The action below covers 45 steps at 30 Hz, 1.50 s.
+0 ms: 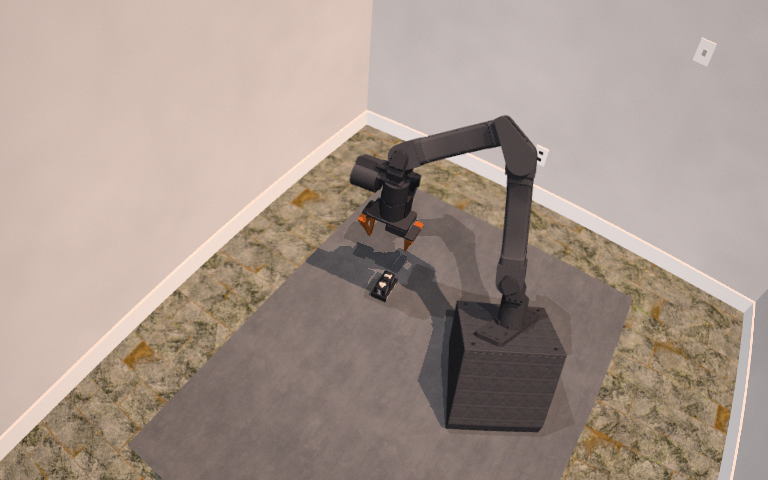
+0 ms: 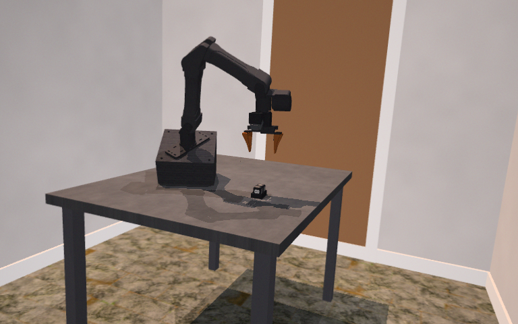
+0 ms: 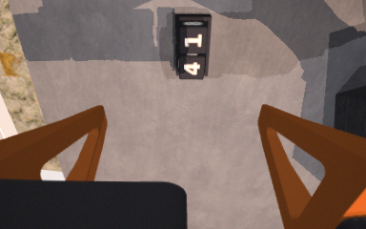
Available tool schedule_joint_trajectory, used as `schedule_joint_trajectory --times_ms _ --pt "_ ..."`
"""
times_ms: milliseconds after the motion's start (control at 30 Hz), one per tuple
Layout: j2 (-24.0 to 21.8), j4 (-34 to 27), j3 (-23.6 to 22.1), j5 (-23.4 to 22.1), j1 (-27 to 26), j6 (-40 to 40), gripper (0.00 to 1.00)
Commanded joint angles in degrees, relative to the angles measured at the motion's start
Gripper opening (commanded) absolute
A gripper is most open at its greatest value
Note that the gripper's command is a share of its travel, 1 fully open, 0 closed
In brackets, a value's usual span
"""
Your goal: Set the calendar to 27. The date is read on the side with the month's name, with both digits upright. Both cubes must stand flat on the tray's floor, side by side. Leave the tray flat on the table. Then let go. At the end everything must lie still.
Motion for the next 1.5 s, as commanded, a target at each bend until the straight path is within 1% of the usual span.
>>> schedule_joint_trajectory --times_ms 0,267,1467 --pt "-1.1 -5.06 2.06 0.56 1.2 2.04 1.0" --pt "-1.34 -6.74 3.2 0.65 1.81 2.72 1.0" --pt "-1.34 -6.75 3.2 0.65 1.81 2.72 1.0"
